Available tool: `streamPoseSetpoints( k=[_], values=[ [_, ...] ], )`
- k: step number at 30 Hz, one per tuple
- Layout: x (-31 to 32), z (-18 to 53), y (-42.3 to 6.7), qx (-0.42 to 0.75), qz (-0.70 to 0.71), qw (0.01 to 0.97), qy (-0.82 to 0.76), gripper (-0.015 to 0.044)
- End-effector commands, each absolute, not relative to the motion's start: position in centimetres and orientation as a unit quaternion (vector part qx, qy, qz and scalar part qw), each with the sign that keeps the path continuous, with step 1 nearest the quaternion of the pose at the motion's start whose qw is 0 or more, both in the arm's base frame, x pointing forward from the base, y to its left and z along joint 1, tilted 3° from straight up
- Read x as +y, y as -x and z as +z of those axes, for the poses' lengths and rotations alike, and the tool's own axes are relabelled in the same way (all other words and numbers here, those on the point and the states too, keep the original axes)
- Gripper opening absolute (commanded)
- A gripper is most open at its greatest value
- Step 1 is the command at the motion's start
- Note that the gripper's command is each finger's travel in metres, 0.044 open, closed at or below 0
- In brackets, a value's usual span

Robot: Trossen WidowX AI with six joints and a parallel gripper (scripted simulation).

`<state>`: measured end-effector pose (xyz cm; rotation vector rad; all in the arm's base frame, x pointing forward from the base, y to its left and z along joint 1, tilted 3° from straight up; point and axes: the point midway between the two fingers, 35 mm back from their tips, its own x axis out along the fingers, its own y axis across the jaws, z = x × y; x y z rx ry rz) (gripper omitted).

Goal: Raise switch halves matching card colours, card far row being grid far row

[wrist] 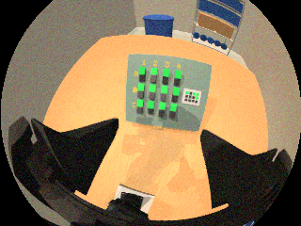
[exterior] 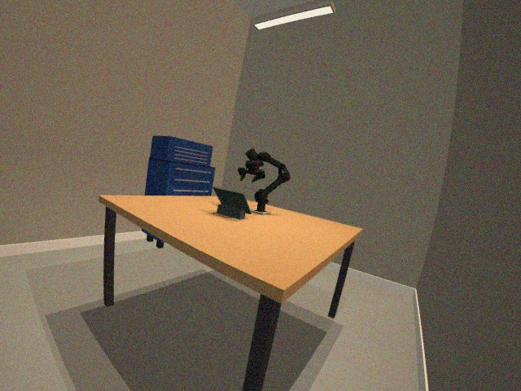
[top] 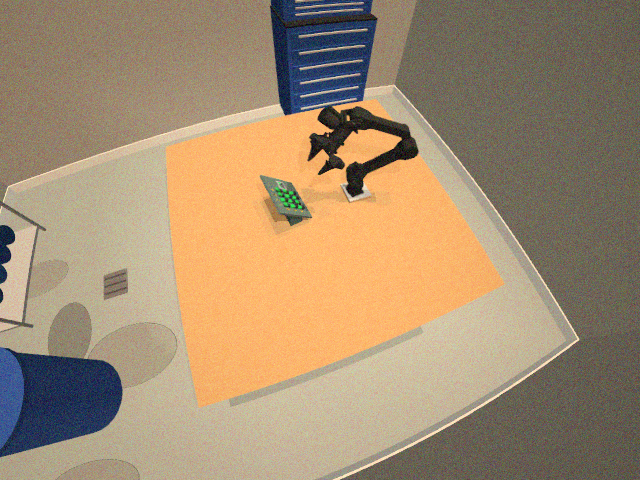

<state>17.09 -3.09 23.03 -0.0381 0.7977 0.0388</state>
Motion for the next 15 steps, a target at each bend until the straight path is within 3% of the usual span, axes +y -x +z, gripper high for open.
streamPoseSetpoints(
  k=[1,15],
  values=[
    [-3.1,22.9,-17.2,0.389,0.019,0.921,0.019,0.0374],
    [-0.3,14.5,-21.7,0.387,0.000,0.922,0.032,0.0006]
  ],
)
